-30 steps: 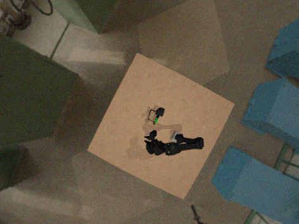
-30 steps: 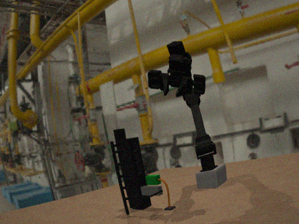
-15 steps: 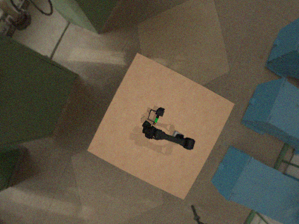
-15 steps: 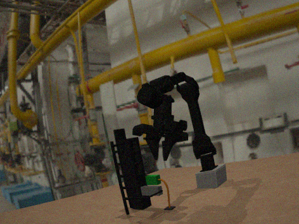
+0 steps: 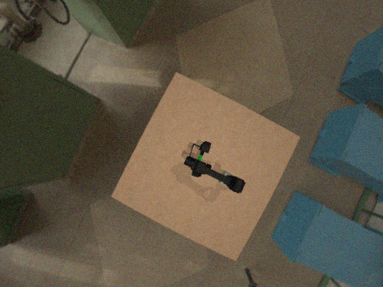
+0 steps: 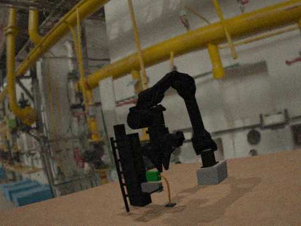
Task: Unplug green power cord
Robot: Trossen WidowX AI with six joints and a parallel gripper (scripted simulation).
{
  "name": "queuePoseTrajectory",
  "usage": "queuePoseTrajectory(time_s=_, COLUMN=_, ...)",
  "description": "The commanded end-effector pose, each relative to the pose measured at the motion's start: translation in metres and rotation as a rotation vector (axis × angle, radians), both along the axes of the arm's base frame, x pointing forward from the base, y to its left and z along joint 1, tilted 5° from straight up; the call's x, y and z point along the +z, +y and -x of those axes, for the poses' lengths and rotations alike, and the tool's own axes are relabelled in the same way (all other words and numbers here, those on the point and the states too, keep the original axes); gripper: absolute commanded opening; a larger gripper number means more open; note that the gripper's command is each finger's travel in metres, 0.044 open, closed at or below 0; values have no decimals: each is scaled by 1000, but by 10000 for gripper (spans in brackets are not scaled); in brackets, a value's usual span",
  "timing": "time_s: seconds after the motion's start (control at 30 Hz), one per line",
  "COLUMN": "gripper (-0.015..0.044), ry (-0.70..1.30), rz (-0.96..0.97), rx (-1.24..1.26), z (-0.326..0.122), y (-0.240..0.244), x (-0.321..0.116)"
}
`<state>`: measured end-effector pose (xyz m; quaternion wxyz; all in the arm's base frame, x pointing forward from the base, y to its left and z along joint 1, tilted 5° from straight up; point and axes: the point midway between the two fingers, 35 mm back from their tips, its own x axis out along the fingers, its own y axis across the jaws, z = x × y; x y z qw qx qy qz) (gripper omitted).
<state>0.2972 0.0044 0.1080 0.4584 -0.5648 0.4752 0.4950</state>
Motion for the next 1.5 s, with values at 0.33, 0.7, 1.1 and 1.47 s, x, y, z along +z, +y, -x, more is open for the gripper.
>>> queuePoseTrajectory(time_s=0.33, gripper=160, ry=8, rz=-1, rx=4, z=-2, y=-19, x=1)
queuePoseTrajectory(time_s=0.7, gripper=160, ry=8, rz=1, rx=4, z=-3, y=-37, x=2)
queuePoseTrajectory(time_s=1.1, gripper=160, ry=8, rz=1, rx=4, z=-4, y=-40, x=-8)
queuePoseTrajectory(time_s=1.47, gripper=35, ry=6, rz=4, rx=0, z=-4, y=-40, x=-7)
